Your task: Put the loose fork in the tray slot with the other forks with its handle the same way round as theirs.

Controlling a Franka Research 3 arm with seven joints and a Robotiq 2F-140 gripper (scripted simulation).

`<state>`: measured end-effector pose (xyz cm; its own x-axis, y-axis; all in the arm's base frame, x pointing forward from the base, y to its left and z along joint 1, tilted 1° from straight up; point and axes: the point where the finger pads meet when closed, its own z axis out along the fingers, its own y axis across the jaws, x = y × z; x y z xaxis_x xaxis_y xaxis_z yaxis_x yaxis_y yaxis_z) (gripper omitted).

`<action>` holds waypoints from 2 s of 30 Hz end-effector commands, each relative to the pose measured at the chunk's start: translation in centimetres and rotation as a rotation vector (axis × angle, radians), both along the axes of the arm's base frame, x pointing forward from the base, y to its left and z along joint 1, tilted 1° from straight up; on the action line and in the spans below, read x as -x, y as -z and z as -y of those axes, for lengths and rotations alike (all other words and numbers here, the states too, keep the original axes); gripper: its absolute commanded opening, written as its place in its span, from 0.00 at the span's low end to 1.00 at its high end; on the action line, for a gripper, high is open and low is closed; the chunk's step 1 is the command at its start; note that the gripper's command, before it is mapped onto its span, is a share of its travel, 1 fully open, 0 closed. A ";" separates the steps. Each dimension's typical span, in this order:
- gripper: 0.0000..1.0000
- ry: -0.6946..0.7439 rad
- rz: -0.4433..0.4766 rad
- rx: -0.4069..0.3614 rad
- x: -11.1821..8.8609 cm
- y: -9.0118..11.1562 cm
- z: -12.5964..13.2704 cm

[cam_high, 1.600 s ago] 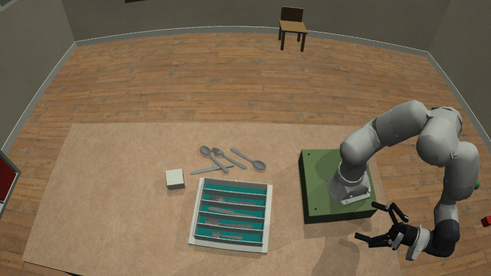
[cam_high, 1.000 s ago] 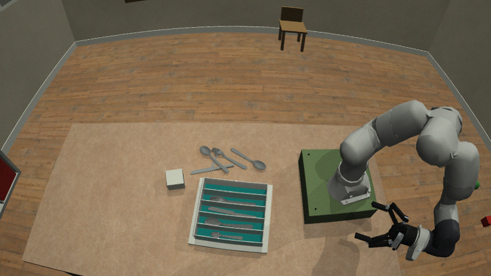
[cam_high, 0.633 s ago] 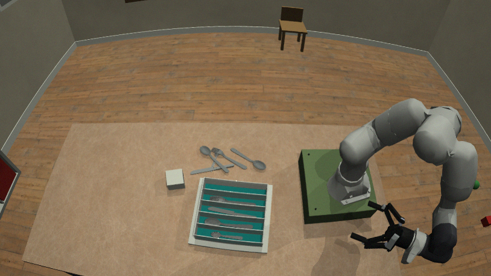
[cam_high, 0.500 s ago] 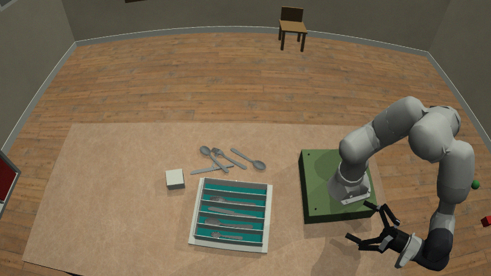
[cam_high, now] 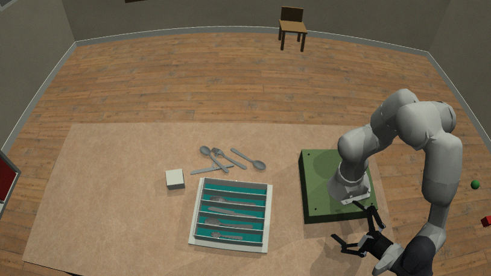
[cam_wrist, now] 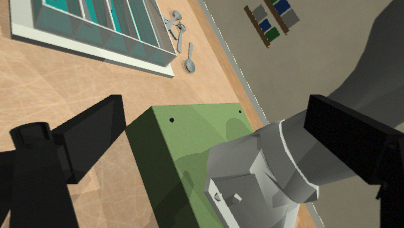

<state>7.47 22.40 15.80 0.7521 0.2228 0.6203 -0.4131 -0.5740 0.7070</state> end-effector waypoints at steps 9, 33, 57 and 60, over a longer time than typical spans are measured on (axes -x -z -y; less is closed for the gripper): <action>1.00 0.276 0.082 -0.228 -1.7 2.1 0.2; 1.00 0.801 0.244 -0.508 -6.2 3.9 0.6; 1.00 1.272 0.463 -0.707 -11.5 4.4 1.1; 1.00 1.331 0.495 -0.729 -12.3 4.4 1.2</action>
<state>19.01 20.82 11.63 0.0031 -0.8362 0.5485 -0.9776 0.1128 0.1775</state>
